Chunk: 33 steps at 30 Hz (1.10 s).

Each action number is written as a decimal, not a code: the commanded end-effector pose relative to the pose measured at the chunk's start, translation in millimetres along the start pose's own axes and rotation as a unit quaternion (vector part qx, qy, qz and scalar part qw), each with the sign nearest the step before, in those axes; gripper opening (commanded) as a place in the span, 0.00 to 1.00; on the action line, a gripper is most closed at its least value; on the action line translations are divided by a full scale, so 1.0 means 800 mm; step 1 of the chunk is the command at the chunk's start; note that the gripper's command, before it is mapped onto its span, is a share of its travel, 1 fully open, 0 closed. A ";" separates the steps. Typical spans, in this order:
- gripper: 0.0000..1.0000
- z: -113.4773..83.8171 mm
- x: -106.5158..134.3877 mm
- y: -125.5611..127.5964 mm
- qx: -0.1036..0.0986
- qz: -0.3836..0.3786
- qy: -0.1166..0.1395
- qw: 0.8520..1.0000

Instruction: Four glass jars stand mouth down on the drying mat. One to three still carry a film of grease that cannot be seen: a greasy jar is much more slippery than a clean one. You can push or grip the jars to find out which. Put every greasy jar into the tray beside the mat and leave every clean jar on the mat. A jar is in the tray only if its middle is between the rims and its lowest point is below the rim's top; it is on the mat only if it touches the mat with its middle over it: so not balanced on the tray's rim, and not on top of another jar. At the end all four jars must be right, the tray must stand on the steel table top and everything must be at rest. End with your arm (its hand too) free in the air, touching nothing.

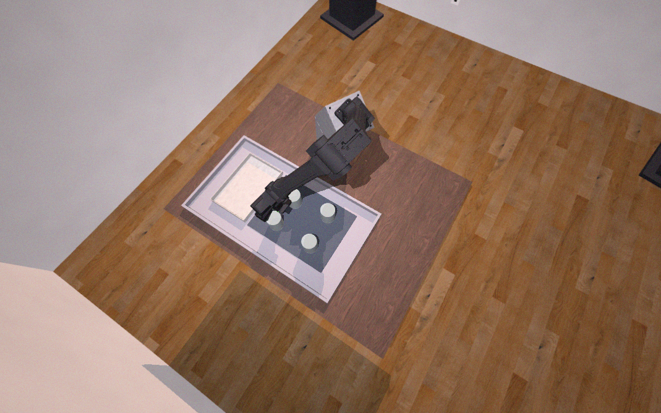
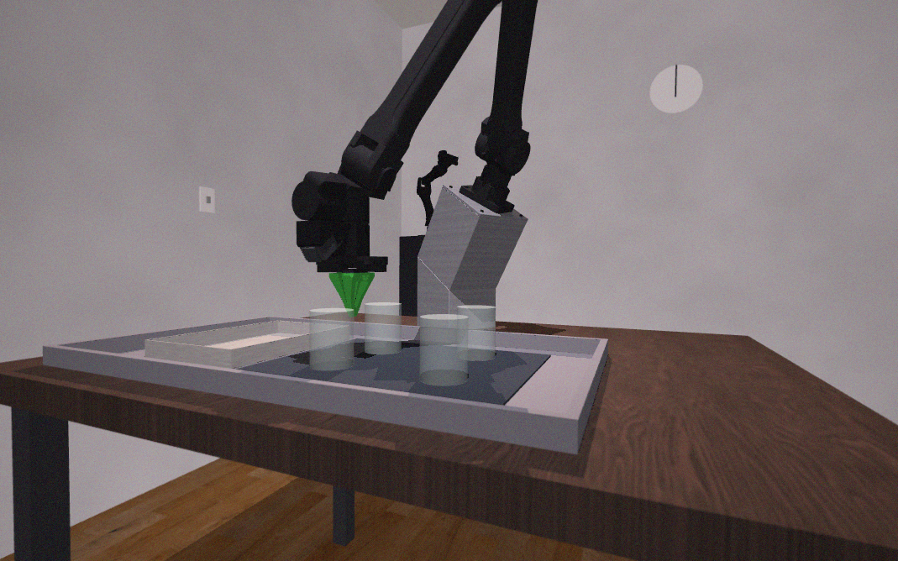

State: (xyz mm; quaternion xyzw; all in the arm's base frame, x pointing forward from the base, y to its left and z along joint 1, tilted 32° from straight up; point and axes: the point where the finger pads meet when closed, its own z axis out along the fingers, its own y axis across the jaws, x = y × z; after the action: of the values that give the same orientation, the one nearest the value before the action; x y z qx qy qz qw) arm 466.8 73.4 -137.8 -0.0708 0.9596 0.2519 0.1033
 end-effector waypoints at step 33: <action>0.00 0.000 -0.022 0.002 0.002 -0.003 -0.007 1.000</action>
State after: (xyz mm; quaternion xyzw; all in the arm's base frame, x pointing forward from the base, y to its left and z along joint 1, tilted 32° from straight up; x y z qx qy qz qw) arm 472.1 73.6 -136.8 -0.0718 0.9592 0.2515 0.1070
